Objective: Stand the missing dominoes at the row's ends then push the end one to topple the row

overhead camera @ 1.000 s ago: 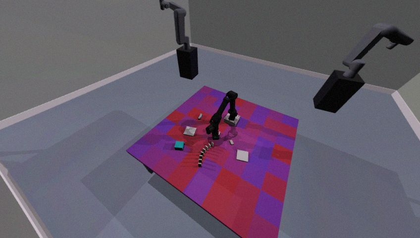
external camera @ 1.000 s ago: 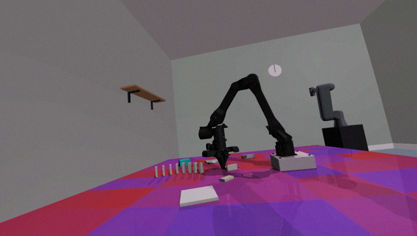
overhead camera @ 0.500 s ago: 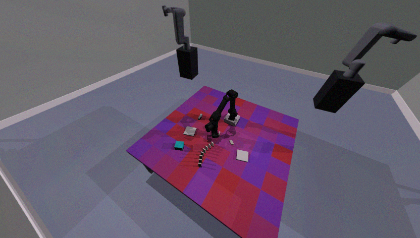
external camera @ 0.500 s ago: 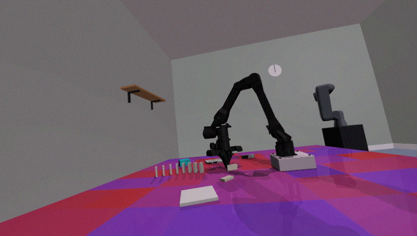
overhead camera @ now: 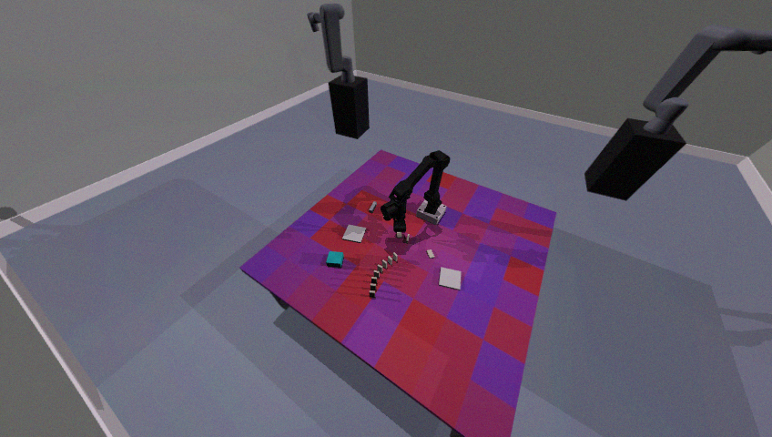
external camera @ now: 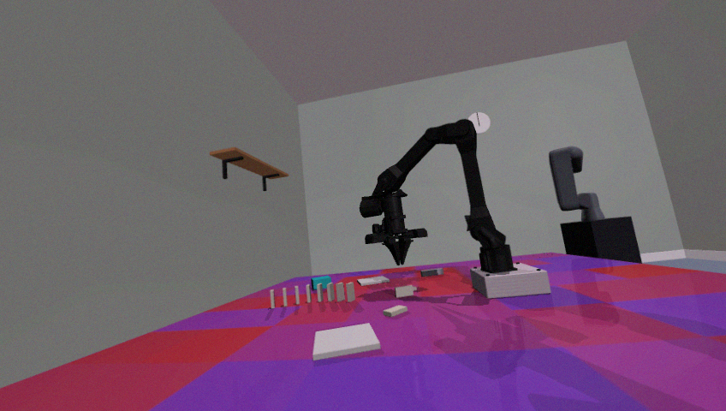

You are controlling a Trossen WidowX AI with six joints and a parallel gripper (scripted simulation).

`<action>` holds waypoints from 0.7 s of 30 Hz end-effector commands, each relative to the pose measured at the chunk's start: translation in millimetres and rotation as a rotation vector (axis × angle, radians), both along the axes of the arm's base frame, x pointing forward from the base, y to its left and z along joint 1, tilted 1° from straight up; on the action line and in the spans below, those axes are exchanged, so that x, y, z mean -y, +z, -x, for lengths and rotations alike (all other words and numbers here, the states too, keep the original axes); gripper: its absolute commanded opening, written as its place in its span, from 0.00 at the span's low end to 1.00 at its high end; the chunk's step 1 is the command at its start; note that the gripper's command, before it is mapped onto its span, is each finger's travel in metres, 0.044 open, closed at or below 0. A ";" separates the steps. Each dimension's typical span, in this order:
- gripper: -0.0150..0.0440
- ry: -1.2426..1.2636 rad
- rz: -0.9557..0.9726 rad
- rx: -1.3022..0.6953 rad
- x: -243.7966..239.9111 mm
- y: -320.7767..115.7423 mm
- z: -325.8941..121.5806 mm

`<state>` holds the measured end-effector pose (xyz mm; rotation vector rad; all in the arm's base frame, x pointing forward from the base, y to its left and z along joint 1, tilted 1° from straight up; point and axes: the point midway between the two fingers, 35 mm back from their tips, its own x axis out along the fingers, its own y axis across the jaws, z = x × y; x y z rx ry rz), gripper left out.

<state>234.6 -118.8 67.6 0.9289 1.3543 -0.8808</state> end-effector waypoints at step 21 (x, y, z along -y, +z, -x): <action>1.00 -1.461 -0.042 -0.020 6.3 1.7 27.4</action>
